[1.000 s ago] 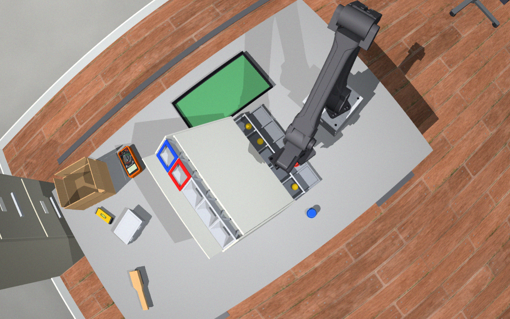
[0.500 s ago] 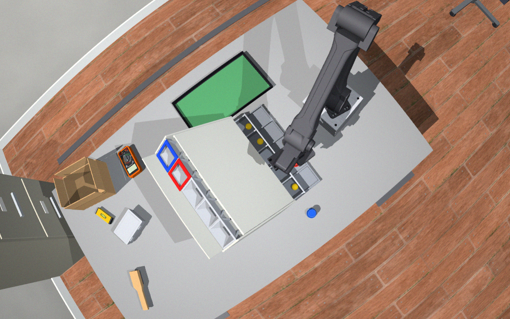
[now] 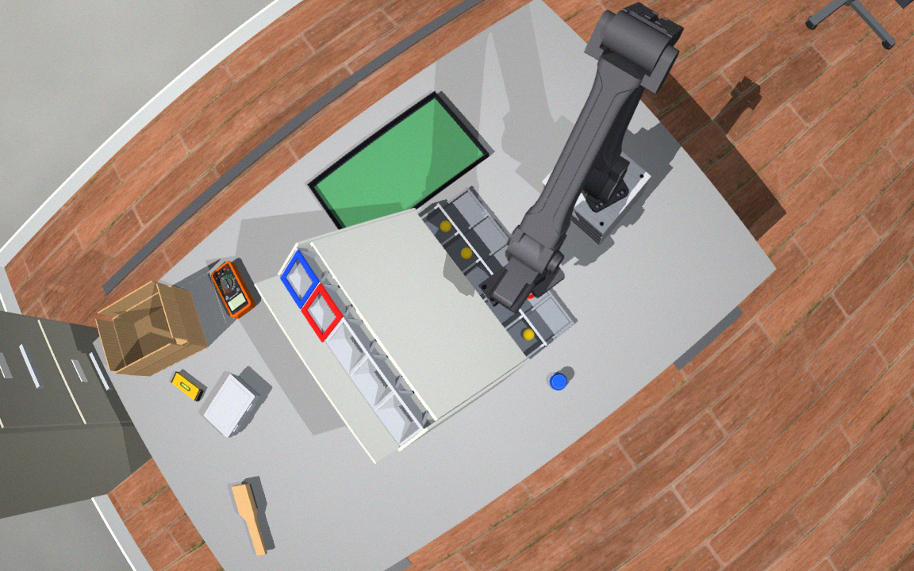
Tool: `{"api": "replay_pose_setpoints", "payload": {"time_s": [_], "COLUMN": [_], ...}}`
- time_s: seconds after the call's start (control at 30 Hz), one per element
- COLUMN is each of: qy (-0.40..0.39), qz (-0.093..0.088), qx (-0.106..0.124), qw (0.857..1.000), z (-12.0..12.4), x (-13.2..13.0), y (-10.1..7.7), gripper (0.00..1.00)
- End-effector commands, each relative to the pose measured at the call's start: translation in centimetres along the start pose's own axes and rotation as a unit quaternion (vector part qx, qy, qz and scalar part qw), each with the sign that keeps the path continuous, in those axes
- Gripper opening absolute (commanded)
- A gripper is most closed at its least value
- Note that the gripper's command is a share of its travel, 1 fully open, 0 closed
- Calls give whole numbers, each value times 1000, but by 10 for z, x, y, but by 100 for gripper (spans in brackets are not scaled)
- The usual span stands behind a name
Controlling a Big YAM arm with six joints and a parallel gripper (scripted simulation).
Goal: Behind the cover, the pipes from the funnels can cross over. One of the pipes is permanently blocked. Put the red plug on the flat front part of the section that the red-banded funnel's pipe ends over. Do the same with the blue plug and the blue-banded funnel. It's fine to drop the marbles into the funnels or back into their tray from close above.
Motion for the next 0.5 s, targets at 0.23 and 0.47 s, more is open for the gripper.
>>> {"api": "replay_pose_setpoints", "payload": {"time_s": [0.23,0.47], "qy": [1,1], "qz": [-5,-3], "qx": [-10,-7], "qw": [1000,1000], "z": [-16,-16], "x": [13,13], "y": [-10,-10], "gripper": [59,59]}}
Point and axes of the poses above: the point where the finger pads meet when closed, its own y axis out along the fingers, its own x axis across the jaws, z = x × y, the point moved 2 cm from there along -y, back along the fingers, and after that the axes turned 13 degrees about y, right-handed, at the moved point
